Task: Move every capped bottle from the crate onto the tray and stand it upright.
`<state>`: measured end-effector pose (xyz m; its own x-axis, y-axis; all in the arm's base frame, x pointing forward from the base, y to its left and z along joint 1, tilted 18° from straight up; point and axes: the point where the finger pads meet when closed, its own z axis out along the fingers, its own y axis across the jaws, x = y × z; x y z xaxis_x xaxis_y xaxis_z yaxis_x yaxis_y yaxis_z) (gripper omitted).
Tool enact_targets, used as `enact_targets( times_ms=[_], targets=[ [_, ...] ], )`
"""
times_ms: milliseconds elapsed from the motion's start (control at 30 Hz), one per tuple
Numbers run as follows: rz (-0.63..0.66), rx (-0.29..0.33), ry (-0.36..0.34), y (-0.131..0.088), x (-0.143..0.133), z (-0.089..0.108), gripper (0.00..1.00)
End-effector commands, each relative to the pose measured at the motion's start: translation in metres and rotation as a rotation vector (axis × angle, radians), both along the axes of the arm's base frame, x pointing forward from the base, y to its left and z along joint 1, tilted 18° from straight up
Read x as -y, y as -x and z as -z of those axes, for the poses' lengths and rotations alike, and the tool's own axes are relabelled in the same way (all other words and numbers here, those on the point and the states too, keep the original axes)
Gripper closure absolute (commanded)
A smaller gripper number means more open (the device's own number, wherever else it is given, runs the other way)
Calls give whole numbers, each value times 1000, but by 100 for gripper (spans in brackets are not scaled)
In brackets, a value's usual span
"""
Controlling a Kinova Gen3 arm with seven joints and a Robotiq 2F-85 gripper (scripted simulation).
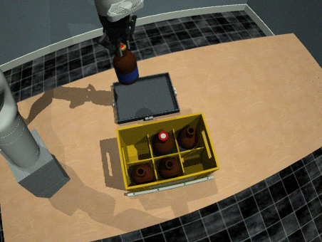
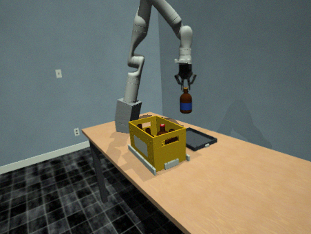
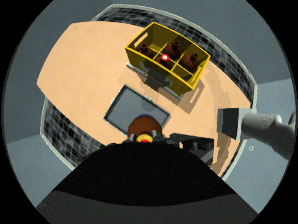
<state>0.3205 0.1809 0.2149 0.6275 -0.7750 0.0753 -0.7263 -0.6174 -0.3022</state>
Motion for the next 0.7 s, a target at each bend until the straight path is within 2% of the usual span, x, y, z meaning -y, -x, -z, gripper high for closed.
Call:
enact_targets(
  times_ms=[0, 200, 300, 667],
  targets=[
    [-23, -13, -4, 4, -9, 7, 100],
    [-25, -13, -5, -1, -11, 18, 100],
    [-7, -3, -1, -5, -5, 17, 100],
    [-21, -11, -4, -6, -13, 38, 100]
  ],
)
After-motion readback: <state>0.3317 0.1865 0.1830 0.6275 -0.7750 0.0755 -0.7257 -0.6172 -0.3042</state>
